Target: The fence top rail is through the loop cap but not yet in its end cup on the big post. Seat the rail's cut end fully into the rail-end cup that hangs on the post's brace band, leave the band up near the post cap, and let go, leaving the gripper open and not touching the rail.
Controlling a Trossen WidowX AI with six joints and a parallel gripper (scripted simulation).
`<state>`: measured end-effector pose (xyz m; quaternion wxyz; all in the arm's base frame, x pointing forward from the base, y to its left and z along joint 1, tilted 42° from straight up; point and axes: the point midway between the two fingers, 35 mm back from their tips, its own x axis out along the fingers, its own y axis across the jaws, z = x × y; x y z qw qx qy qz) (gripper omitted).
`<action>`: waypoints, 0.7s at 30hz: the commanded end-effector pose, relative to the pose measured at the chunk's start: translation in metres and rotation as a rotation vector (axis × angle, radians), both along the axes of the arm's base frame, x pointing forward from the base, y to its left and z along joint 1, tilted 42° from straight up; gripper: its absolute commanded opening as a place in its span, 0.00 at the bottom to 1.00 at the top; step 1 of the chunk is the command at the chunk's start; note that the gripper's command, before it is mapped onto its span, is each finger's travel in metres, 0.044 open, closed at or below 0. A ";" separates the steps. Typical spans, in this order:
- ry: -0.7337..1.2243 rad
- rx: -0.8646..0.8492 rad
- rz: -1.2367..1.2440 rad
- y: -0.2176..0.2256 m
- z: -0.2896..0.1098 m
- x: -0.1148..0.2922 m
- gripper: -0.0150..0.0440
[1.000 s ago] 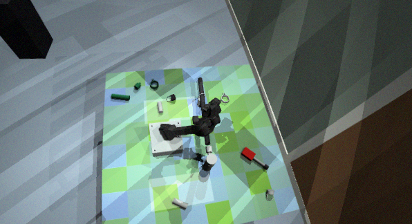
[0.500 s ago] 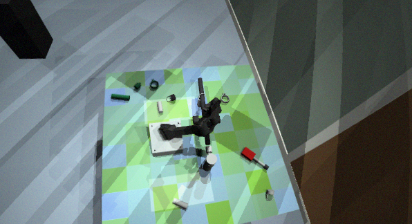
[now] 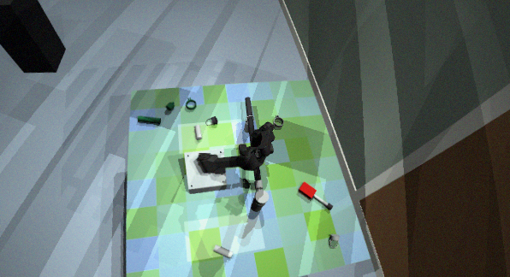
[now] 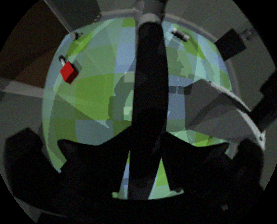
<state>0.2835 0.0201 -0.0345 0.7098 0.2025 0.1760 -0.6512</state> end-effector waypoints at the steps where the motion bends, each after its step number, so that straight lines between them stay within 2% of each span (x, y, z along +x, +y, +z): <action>1: -0.004 -0.005 0.004 -0.006 0.006 0.001 0.25; 21: 0.001 0.000 -0.002 -0.010 0.006 0.000 0.25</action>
